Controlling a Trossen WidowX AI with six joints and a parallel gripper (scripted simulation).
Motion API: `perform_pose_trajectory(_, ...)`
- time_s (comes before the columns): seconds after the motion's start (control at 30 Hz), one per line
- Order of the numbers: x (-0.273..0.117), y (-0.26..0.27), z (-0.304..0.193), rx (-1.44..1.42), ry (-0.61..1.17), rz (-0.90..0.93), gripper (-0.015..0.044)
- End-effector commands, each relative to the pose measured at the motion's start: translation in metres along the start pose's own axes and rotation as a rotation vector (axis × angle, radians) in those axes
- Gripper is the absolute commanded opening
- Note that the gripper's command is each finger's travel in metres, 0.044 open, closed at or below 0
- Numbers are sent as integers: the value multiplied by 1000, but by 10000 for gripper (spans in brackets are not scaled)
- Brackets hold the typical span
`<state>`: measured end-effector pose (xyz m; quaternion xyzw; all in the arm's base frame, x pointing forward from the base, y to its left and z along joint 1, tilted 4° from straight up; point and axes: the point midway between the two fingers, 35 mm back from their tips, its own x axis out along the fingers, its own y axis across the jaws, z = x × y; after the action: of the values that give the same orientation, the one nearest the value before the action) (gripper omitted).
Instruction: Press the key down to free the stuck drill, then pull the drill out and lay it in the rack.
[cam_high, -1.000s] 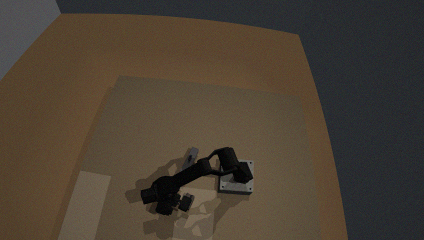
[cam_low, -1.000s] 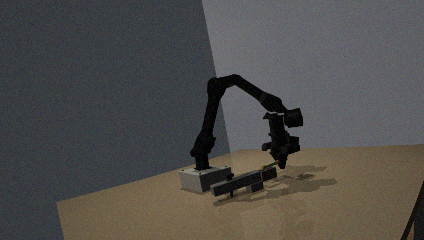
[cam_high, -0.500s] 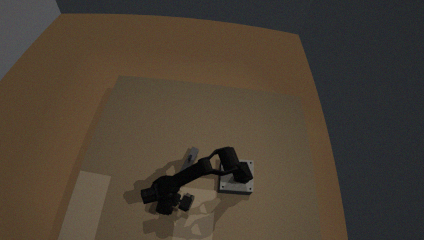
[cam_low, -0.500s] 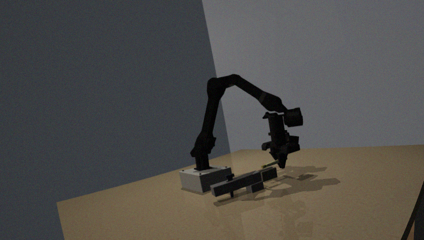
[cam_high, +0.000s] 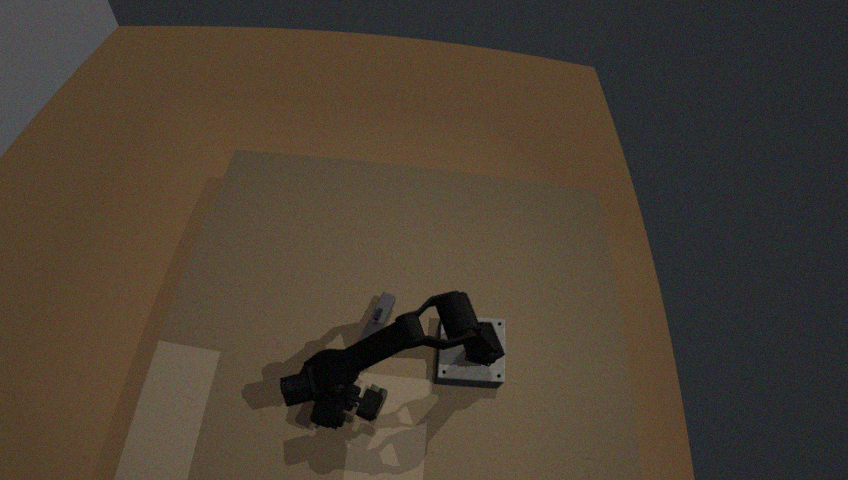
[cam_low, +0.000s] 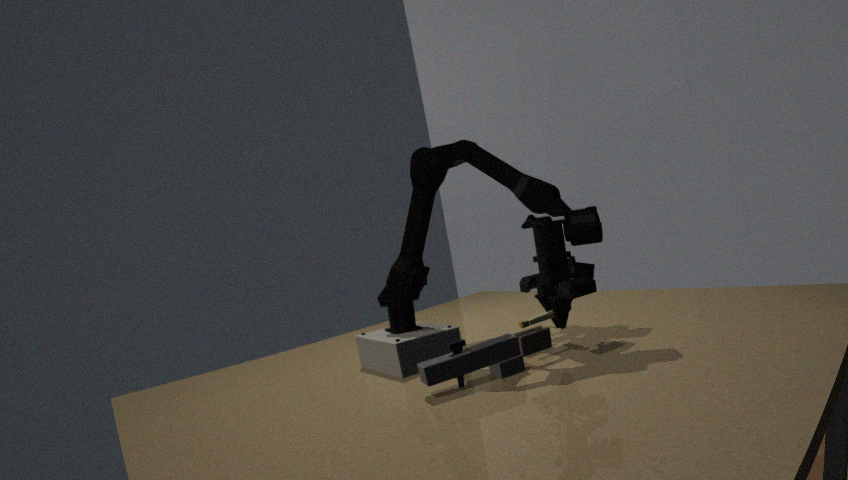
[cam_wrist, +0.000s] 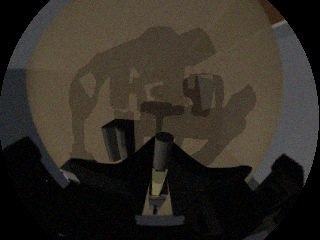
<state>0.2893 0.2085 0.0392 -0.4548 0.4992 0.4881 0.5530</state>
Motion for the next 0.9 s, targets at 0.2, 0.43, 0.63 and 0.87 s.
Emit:
perform_pose_trajectory(0.2,-4,-1,0,-2,-3,-6,0)
perform_pose_trajectory(0.43,-6,-1,0,-2,-3,-6,0)
perform_pose_trajectory(0.63,-7,-1,0,-2,-3,-6,0)
perform_pose_trajectory(0.87,-8,-1,0,-2,-3,-6,0)
